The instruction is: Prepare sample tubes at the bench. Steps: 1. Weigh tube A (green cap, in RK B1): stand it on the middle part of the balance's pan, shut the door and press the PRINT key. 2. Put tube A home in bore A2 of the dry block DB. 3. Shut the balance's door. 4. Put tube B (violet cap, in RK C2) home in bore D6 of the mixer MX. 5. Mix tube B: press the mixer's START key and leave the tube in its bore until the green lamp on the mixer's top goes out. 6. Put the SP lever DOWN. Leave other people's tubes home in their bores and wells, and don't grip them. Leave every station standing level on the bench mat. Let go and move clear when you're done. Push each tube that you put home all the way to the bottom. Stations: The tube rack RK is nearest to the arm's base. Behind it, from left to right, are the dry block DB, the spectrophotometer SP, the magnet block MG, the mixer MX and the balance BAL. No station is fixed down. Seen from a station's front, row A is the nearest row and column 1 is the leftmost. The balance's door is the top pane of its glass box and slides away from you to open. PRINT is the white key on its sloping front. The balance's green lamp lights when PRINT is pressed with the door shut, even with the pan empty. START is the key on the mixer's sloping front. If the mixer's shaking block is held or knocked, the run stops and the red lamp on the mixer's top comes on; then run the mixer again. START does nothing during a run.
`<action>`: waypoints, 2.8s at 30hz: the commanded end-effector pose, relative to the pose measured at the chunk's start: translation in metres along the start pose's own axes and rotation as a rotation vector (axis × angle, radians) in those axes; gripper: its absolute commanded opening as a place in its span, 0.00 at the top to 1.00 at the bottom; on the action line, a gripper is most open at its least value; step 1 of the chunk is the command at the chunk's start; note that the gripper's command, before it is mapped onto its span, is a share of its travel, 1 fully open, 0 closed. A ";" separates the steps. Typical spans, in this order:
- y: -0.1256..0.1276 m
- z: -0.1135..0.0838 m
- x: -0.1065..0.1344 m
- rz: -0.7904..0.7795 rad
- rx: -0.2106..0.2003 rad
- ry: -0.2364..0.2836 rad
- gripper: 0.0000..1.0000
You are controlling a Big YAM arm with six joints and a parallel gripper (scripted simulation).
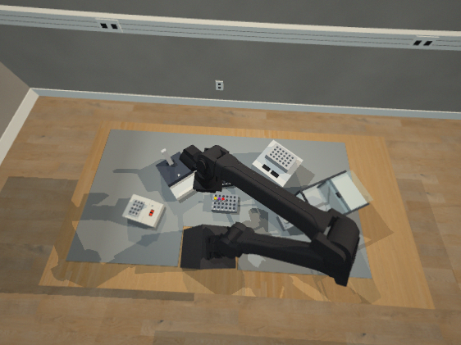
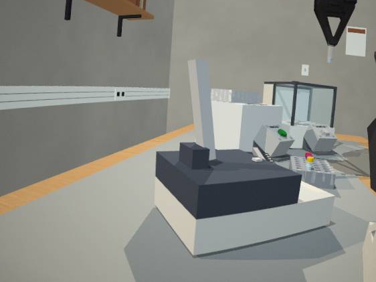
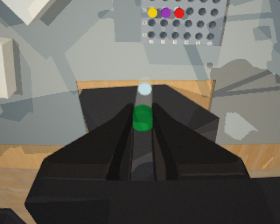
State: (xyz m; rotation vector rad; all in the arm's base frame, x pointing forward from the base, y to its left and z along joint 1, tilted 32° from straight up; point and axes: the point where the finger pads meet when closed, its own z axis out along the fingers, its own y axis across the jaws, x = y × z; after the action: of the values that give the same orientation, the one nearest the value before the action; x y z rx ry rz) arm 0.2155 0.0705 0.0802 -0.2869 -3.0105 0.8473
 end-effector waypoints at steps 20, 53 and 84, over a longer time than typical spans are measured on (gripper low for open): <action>-0.055 -0.001 0.001 0.105 0.005 0.004 0.91; -0.297 -0.018 -0.016 0.666 0.007 -0.041 0.91; -0.518 -0.020 -0.011 1.114 0.040 -0.041 0.91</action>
State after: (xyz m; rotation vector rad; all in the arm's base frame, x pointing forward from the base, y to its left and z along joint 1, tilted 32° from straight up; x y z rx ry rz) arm 0.1345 -0.3329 0.3355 -1.9991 -2.6442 0.8163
